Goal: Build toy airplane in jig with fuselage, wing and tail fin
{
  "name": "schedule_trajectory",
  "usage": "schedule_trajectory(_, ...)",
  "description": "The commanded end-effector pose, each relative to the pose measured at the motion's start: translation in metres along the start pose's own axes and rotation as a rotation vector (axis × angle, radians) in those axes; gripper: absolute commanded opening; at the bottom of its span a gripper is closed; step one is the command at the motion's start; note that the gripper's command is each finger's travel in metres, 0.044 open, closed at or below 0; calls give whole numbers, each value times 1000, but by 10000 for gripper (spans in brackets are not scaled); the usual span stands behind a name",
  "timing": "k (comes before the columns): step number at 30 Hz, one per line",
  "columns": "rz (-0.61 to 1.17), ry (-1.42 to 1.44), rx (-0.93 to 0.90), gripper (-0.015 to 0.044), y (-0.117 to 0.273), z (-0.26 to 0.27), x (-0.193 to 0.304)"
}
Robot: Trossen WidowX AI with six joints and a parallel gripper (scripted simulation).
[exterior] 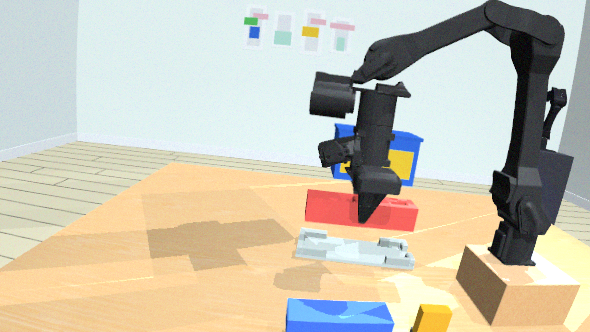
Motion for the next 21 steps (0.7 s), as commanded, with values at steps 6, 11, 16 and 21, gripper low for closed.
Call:
schedule_trajectory(6, 7, -3, -2, 0, -14, -24, 1)
schedule_trajectory(11, 7, -7, -1, 0, -21, -38, 2)
schedule_trajectory(16, 7, -12, 1, 0, -28, -53, 5)
schedule_trajectory(21, 7, -16, 2, 0, -36, -68, 9)
Point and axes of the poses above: the point midway between the two fingers, 35 mm back from their tips, its own y axis back along the fingers, its own z axis across the jaws, x = y × z, the point moved 4 cm from there along y, back along the fingers, and after that the axes turned 3 degrees about -y, right-handed, at the moved point
